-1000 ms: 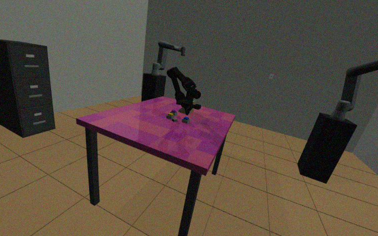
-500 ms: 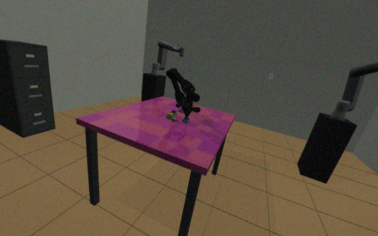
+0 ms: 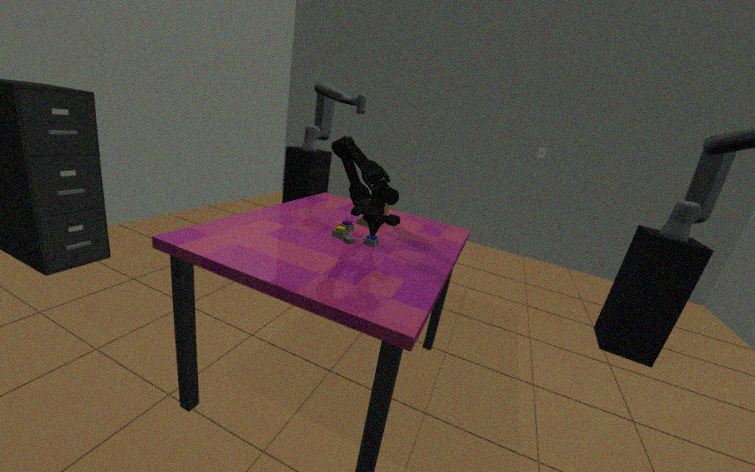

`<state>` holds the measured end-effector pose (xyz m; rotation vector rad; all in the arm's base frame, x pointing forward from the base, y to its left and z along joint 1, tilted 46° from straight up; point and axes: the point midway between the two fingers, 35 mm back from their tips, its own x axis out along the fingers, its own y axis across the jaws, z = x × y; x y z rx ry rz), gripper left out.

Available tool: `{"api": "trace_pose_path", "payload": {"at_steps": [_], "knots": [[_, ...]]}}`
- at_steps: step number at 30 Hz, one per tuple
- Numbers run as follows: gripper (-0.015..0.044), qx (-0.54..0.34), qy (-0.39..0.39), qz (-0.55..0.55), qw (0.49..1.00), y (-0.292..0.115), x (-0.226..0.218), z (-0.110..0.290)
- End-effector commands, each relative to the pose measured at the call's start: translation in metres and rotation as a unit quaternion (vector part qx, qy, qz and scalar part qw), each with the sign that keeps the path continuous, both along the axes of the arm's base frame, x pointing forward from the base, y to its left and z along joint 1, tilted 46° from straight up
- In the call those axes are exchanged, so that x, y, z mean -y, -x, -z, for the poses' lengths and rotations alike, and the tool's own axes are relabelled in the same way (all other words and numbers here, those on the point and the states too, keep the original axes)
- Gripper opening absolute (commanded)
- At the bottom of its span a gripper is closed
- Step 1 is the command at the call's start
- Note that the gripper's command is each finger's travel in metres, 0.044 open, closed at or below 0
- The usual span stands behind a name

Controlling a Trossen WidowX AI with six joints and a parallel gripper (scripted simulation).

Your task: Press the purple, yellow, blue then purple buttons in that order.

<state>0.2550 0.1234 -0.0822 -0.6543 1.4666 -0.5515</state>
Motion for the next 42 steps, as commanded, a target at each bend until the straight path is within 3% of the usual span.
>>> {"api": "trace_pose_path", "payload": {"at_steps": [1, 16, 25, 32, 37, 42], "knots": [[0.002, -0.003, 0.004, -0.003, 1.0, 0.001, 0.003, 0.001], [0.002, -0.003, 0.004, -0.003, 1.0, 0.001, 0.003, 0.001], [0.002, -0.004, 0.004, -0.003, 1.0, 0.002, -0.022, -0.023], [0.002, -0.005, 0.003, -0.003, 1.0, 0.005, -0.064, -0.066], [0.002, -0.005, 0.003, -0.003, 1.0, 0.007, -0.06, -0.073], [0.002, -0.006, 0.005, -0.003, 1.0, 0.027, -0.024, -0.119]]}}
